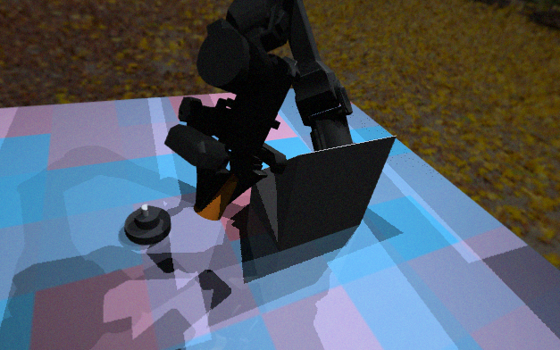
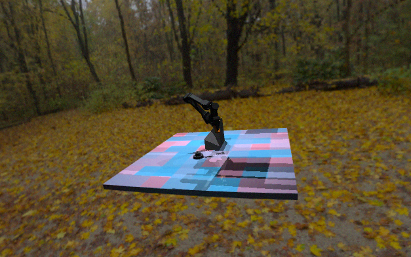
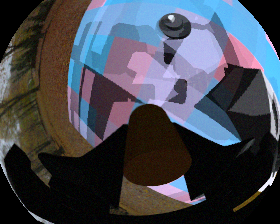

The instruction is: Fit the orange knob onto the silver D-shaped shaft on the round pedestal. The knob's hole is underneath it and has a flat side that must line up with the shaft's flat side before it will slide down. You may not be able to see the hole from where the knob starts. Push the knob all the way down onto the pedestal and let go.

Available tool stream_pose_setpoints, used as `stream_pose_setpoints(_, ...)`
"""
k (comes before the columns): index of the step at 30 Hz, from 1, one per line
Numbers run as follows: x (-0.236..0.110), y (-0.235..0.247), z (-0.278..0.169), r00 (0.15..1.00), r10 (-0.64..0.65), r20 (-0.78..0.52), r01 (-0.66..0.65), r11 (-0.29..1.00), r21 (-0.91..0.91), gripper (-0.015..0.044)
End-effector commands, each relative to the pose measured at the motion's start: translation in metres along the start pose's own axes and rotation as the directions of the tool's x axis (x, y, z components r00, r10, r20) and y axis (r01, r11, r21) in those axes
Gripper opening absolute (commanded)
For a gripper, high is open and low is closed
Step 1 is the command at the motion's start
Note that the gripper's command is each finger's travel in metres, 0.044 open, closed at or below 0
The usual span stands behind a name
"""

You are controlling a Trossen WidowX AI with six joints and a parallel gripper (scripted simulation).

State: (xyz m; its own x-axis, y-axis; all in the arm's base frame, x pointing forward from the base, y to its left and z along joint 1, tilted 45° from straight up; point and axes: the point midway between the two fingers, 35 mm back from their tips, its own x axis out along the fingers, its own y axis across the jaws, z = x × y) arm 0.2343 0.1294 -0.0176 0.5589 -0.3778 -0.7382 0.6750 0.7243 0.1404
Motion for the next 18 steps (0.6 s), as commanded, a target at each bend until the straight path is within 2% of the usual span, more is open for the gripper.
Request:
stream_pose_setpoints(1,-0.009,0.006,-0.002,0.995,0.095,0.003,-0.095,0.995,0.001,0.0000)
stream_pose_setpoints(18,-0.040,0.020,-0.012,0.901,0.434,0.002,-0.434,0.901,0.000,0.0000)
